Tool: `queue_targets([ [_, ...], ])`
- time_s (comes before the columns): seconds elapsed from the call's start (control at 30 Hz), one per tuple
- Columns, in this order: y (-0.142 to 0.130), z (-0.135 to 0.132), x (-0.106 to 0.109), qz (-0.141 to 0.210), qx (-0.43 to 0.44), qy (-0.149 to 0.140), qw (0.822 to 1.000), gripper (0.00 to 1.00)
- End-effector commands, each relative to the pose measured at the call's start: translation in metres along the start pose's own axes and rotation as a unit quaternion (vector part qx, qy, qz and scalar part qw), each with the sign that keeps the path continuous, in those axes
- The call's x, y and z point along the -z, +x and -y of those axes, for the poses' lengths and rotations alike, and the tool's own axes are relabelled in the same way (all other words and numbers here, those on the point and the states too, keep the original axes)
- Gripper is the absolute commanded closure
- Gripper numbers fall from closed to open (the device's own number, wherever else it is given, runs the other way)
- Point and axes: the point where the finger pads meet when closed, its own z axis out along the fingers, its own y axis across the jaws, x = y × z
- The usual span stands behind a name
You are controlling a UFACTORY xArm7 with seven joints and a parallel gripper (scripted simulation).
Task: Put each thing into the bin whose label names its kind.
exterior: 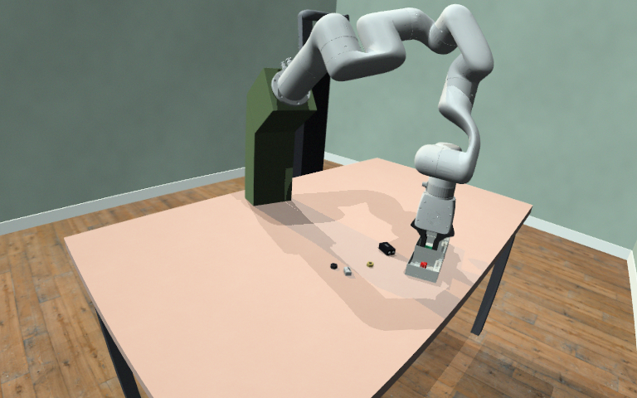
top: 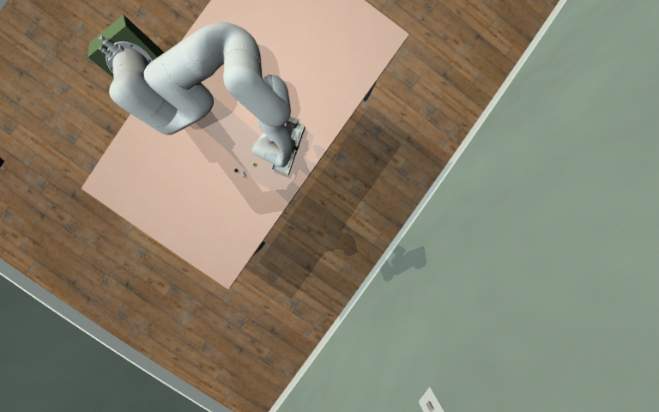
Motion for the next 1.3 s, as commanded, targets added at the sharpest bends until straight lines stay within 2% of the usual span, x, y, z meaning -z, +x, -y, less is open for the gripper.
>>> queue_targets([
  [0.0, 0.000, -0.001, 0.000, -0.001, 0.000, -0.001, 1.000, 1.00],
  [0.3, 0.000, -0.001, 0.000, -0.001, 0.000, -0.001, 1.000, 1.00],
  [0.33, 0.000, -0.001, 0.000, -0.001, 0.000, -0.001, 1.000, 0.71],
  [0.9, 0.000, -0.001, 0.000, -0.001, 0.000, -0.001, 1.000, 0.71],
  [1.27, 0.000, -0.001, 0.013, -0.001, 0.000, -0.001, 1.000, 0.71],
])
